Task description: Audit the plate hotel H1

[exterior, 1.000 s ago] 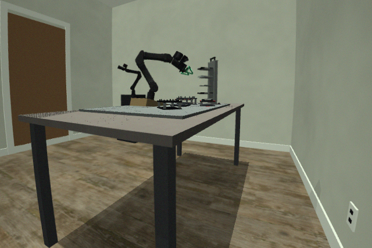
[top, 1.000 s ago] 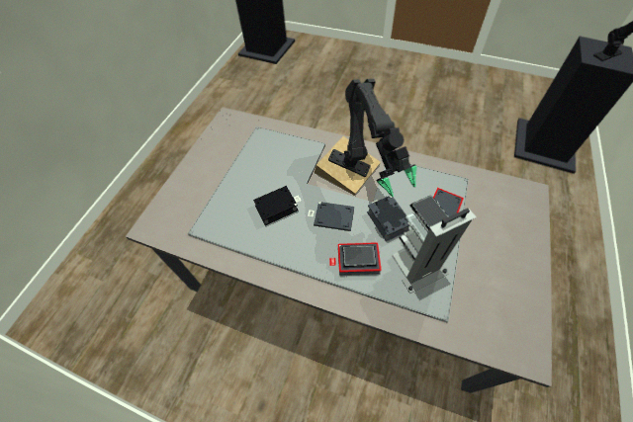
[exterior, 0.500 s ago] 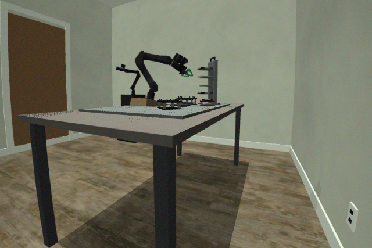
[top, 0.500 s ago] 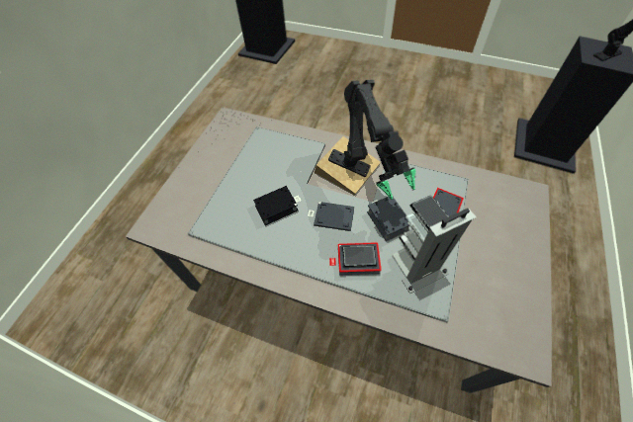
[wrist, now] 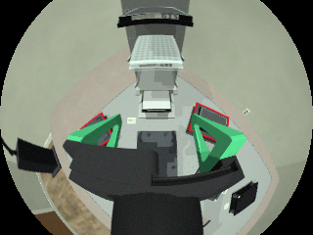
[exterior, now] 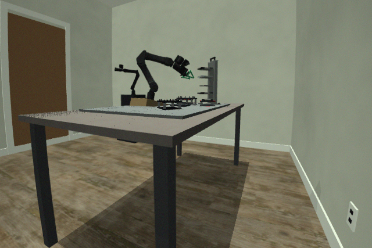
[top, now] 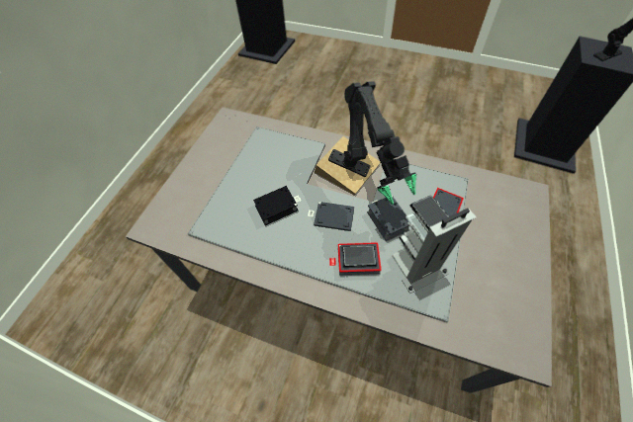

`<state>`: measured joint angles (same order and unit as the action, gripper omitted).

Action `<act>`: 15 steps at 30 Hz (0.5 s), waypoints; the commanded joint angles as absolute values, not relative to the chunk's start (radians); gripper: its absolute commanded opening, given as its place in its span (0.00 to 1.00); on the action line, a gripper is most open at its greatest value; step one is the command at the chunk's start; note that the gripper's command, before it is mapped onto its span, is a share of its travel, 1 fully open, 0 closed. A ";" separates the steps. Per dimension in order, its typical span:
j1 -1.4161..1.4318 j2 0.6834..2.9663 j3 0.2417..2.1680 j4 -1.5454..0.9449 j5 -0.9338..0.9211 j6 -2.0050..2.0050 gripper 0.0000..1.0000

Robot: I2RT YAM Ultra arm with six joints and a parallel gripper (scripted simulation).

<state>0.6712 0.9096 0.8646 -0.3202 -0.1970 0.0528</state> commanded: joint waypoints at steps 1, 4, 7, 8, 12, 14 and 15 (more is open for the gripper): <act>0.685 0.931 0.901 -0.265 -0.184 0.060 1.00; 0.690 0.949 0.905 -0.249 -0.179 0.062 1.00; 0.695 0.967 0.908 -0.234 -0.174 0.063 1.00; 0.696 0.974 0.909 -0.229 -0.173 0.064 1.00; 0.700 0.988 0.912 -0.217 -0.170 0.064 1.00; 0.693 0.952 0.911 -0.217 -0.169 0.063 1.00; 0.693 0.952 0.911 -0.217 -0.169 0.062 1.00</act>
<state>0.6907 0.9882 0.8642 -0.2581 -0.1772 0.0589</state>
